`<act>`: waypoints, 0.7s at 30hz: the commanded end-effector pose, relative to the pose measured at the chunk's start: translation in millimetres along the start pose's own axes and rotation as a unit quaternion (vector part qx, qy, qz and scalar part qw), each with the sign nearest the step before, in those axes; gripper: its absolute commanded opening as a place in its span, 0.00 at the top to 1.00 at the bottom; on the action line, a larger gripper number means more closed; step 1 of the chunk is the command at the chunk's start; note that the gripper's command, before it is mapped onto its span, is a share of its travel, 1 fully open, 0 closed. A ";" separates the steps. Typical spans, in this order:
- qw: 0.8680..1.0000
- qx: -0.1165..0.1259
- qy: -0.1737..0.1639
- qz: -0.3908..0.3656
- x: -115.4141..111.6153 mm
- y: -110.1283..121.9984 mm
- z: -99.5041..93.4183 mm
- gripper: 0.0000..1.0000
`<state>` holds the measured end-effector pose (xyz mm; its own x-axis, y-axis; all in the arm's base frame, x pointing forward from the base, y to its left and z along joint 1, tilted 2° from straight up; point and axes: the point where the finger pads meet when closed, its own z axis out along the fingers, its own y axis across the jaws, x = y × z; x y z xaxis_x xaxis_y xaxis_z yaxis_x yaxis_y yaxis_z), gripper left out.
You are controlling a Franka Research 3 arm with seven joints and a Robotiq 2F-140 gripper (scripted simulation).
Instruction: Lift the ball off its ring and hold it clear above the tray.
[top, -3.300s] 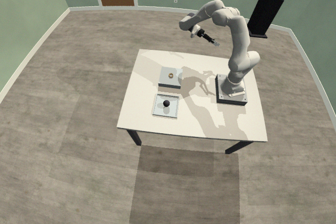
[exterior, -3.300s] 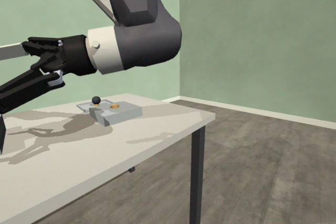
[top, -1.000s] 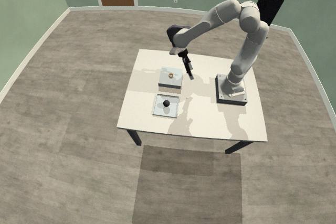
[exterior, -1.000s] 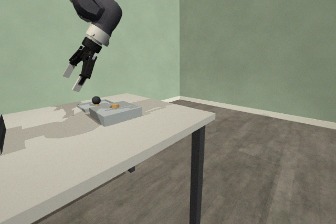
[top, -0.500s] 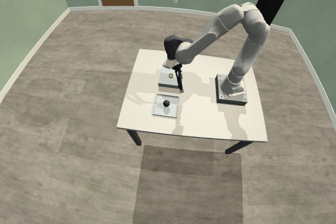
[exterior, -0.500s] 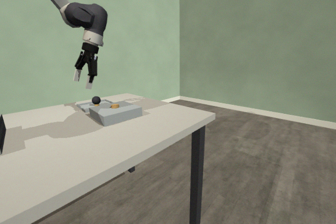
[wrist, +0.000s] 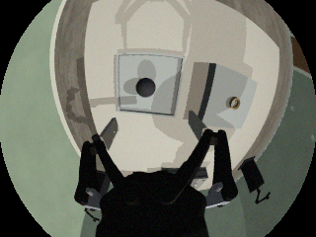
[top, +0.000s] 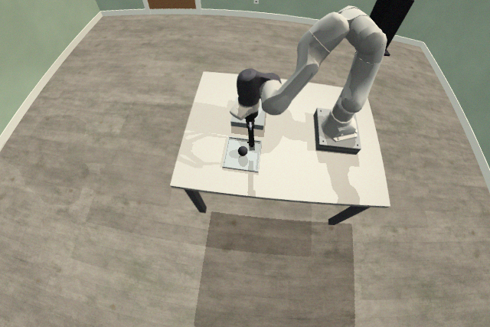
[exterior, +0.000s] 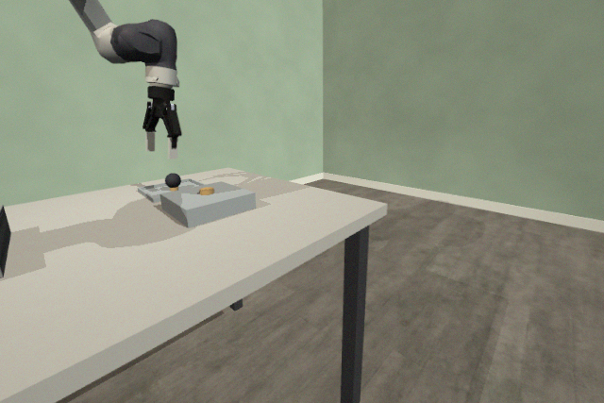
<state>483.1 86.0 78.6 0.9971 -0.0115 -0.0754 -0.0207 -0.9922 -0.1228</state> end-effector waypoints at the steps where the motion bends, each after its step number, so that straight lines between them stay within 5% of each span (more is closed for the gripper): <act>1: 0.996 -0.034 0.029 0.071 26.3 -7.5 2.3 0.00; 21: 0.995 -0.044 0.047 0.071 39.7 -22.0 5.5 0.00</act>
<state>522.0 108.7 73.3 0.9942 -0.1070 0.0076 -0.1066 -0.9936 -0.0375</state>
